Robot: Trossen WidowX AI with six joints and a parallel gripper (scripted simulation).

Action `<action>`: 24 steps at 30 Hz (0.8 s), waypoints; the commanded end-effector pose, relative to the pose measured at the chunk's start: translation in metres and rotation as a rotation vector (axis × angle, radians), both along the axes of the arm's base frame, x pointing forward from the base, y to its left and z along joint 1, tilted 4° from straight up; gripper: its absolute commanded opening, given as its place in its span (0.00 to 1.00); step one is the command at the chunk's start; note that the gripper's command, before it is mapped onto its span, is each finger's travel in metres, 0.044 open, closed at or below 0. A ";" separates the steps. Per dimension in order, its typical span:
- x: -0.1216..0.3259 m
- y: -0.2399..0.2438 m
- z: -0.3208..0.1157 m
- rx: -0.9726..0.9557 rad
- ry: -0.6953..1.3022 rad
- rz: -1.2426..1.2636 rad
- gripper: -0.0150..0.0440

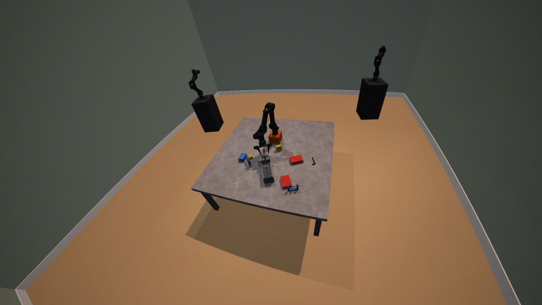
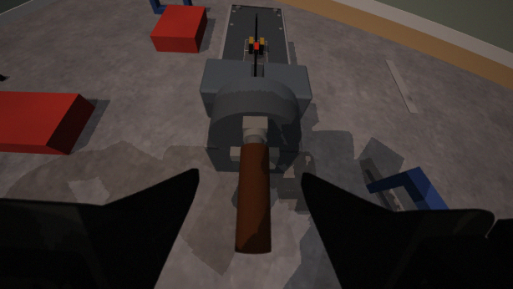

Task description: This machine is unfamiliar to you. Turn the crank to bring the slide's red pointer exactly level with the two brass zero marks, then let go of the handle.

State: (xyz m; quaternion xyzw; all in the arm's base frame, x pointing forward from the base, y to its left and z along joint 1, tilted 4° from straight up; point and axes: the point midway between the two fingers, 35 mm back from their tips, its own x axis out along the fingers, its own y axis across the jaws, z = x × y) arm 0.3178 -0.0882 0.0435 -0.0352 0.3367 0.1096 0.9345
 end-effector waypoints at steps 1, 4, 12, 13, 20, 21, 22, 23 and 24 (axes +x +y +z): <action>0.000 0.000 0.000 -0.001 0.000 -0.001 1.00; 0.000 -0.001 0.006 -0.001 0.000 -0.001 1.00; -0.002 -0.002 0.040 -0.001 -0.001 0.000 1.00; -0.003 -0.002 0.044 -0.001 -0.001 0.000 1.00; -0.004 -0.003 0.067 0.000 0.000 -0.002 1.00; -0.005 -0.003 0.074 0.000 0.001 -0.003 1.00; -0.005 -0.003 0.082 0.001 0.001 -0.003 1.00; -0.006 -0.003 0.089 0.001 0.002 -0.004 1.00; -0.007 -0.003 0.096 0.001 0.002 -0.005 1.00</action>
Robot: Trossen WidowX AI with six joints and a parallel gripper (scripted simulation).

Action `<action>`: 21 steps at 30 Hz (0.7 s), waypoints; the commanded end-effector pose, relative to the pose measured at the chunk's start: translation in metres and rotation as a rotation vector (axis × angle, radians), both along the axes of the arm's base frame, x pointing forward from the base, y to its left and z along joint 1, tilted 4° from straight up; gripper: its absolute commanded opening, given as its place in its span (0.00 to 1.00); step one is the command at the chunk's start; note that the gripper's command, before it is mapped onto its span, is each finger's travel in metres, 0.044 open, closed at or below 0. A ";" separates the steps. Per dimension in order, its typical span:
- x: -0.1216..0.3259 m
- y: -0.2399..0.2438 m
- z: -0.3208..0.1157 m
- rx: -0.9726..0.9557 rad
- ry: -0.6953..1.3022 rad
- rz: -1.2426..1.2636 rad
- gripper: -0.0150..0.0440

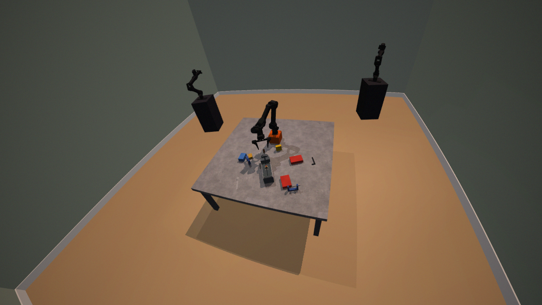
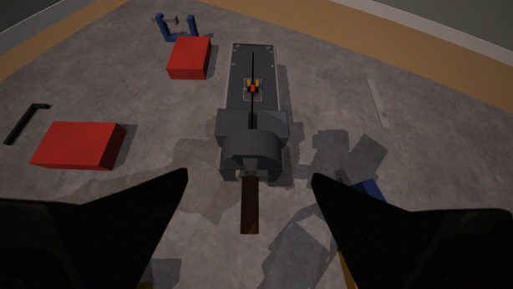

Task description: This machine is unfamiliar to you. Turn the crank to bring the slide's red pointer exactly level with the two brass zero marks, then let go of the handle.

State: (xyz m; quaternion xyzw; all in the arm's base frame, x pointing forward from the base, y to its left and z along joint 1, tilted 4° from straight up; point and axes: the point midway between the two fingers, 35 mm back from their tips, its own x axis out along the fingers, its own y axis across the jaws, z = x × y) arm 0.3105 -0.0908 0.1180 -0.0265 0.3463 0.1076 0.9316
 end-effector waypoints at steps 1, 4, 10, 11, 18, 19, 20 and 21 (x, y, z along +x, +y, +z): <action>-0.001 -0.001 0.027 -0.011 -0.019 0.004 1.00; -0.001 -0.001 0.031 -0.017 -0.018 0.009 1.00; 0.015 -0.003 0.039 -0.205 -0.008 0.174 1.00; 0.018 -0.003 0.040 -0.240 -0.006 0.206 1.00; 0.039 -0.003 0.049 -0.478 0.009 0.443 1.00; 0.042 -0.003 0.050 -0.511 0.011 0.479 1.00; 0.045 -0.003 0.051 -0.544 0.012 0.515 1.00; 0.048 -0.003 0.052 -0.576 0.014 0.551 1.00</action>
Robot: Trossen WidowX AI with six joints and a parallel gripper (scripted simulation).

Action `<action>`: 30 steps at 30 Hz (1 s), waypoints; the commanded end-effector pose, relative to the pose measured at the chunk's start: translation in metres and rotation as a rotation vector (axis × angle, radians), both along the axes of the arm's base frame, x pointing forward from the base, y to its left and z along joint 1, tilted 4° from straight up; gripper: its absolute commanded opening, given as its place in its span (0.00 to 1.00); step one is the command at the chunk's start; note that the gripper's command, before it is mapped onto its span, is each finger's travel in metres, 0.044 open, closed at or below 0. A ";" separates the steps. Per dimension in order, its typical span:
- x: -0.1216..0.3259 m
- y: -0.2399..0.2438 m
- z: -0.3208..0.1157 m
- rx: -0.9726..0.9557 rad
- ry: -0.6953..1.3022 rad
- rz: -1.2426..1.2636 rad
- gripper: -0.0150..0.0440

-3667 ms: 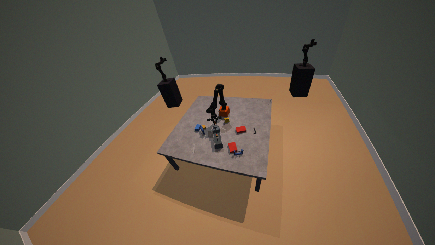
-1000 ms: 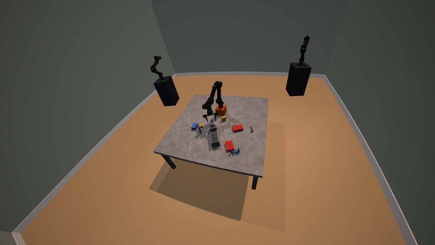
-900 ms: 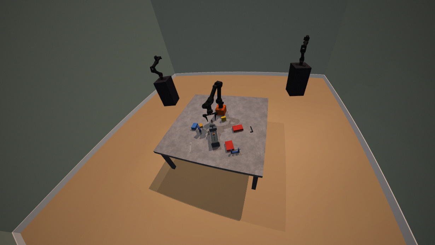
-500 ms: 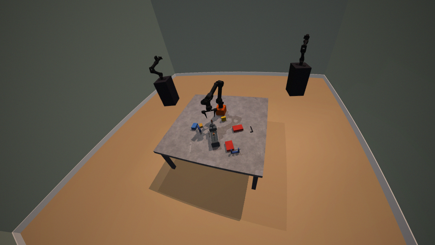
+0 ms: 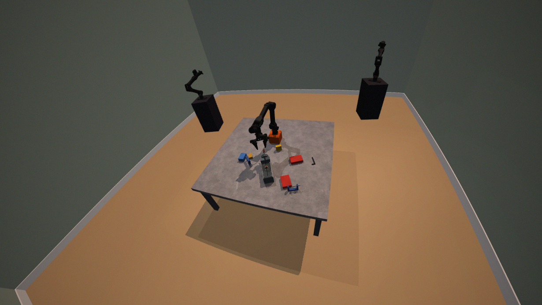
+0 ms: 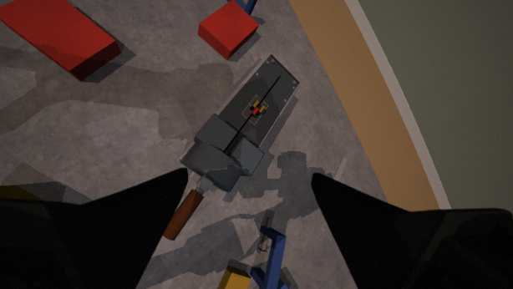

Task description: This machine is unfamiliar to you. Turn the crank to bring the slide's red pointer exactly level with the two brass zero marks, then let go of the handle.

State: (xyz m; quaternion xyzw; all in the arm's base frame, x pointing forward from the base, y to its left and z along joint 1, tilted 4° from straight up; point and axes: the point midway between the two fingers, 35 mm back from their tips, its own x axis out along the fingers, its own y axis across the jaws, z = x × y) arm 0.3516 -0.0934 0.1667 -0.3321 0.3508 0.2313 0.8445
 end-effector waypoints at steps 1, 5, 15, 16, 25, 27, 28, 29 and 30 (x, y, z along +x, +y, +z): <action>0.010 0.000 0.004 -0.111 0.009 0.116 1.00; 0.022 0.002 0.007 -0.239 0.022 0.264 1.00; 0.049 0.009 0.013 -0.542 0.055 0.660 1.00; 0.052 0.010 0.014 -0.571 0.058 0.701 1.00; 0.074 0.022 0.016 -0.811 0.085 1.085 1.00; 0.079 0.025 0.016 -0.859 0.089 1.170 1.00; 0.081 0.026 0.016 -0.882 0.092 1.214 1.00; 0.083 0.028 0.016 -0.905 0.094 1.257 1.00; 0.085 0.029 0.016 -0.928 0.096 1.301 1.00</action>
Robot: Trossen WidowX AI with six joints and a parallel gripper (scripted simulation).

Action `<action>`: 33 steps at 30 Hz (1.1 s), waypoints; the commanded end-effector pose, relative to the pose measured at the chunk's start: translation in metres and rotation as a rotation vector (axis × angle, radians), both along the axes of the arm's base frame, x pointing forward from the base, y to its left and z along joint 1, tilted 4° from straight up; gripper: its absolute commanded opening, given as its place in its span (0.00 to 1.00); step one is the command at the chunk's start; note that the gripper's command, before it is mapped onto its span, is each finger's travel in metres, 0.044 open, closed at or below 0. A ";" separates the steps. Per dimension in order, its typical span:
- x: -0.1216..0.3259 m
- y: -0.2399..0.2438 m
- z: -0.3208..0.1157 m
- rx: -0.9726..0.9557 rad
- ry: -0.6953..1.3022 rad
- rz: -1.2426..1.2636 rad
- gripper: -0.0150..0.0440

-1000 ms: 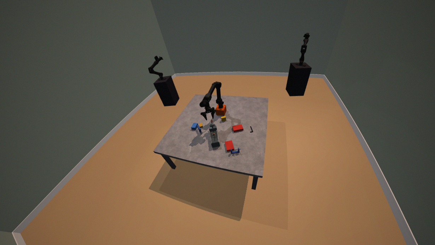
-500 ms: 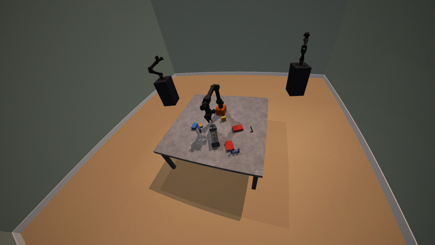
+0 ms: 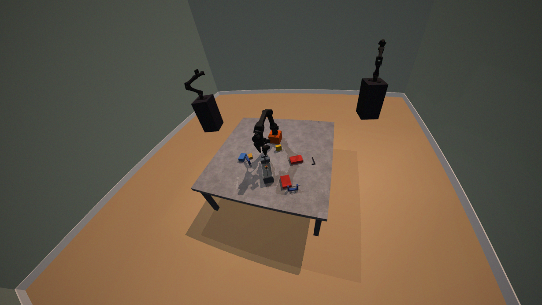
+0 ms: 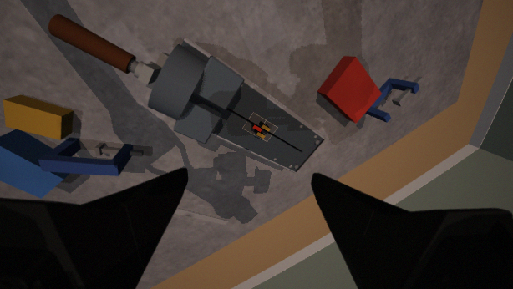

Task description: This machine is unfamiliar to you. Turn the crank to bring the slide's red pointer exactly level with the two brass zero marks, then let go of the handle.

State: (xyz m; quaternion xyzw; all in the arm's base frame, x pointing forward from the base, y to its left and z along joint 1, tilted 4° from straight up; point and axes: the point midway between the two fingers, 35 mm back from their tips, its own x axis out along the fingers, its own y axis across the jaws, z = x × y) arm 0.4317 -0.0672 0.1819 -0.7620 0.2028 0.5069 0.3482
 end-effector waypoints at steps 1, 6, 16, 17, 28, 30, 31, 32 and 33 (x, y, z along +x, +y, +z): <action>0.007 0.004 0.001 -0.082 0.020 0.139 1.00; 0.016 0.012 0.000 -0.197 0.058 0.356 1.00; 0.024 0.020 -0.001 -0.310 0.101 0.590 1.00; 0.024 0.020 -0.001 -0.310 0.101 0.590 1.00; 0.024 0.020 -0.001 -0.310 0.101 0.590 1.00; 0.024 0.020 -0.001 -0.310 0.101 0.590 1.00; 0.024 0.020 -0.001 -0.310 0.101 0.590 1.00; 0.024 0.020 -0.001 -0.310 0.101 0.590 1.00; 0.024 0.020 -0.001 -0.310 0.101 0.590 1.00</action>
